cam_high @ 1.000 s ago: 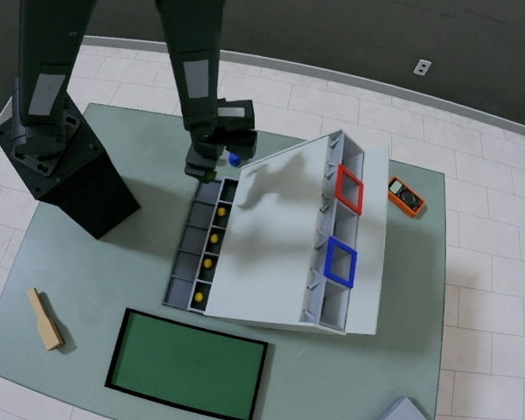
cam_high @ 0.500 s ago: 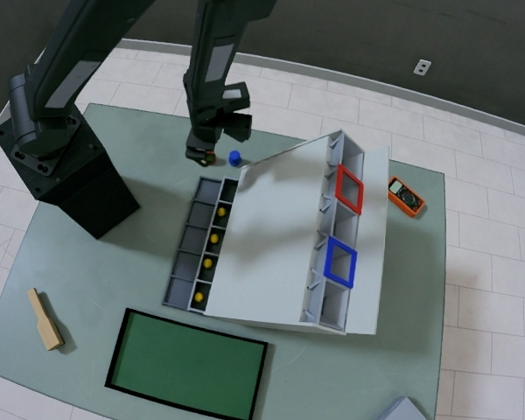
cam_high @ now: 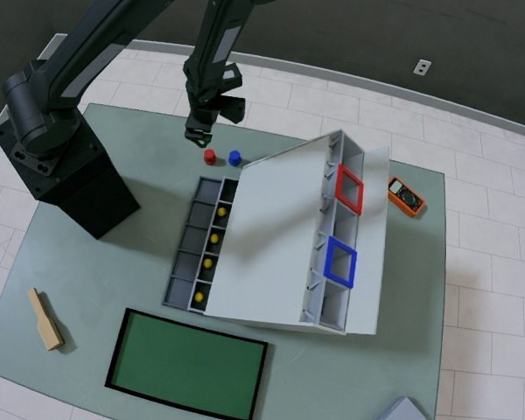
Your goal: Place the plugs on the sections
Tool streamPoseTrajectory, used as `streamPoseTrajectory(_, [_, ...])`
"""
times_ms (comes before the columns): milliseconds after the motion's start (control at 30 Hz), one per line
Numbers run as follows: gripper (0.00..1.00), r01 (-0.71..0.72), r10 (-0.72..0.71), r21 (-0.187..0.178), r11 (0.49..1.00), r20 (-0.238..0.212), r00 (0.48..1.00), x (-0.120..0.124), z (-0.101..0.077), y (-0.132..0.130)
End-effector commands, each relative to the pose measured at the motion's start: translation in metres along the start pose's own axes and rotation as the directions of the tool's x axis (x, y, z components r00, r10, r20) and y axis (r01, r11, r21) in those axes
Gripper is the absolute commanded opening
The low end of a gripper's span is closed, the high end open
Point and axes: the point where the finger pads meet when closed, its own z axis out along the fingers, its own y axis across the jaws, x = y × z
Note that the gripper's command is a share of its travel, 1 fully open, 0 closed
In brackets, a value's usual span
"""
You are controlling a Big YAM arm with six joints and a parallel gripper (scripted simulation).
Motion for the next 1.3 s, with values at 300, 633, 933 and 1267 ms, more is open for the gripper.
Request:
streamPoseTrajectory(300, [0.87, 0.019, -0.019, 0.001, 1.000, -0.002, 1.000, -0.001, 0.001, 0.002])
streamPoseTrajectory(633, [0.87, 0.006, -0.006, -0.004, 1.000, 0.005, 1.000, 0.000, 0.062, 0.003])
streamPoseTrajectory(933, [0.87, -0.001, 0.001, -0.006, 1.000, 0.008, 1.000, 0.000, 0.092, 0.003])
streamPoseTrajectory(1267, [0.87, -0.003, 0.003, -0.003, 1.000, 0.005, 1.000, 0.000, 0.091, 0.003])
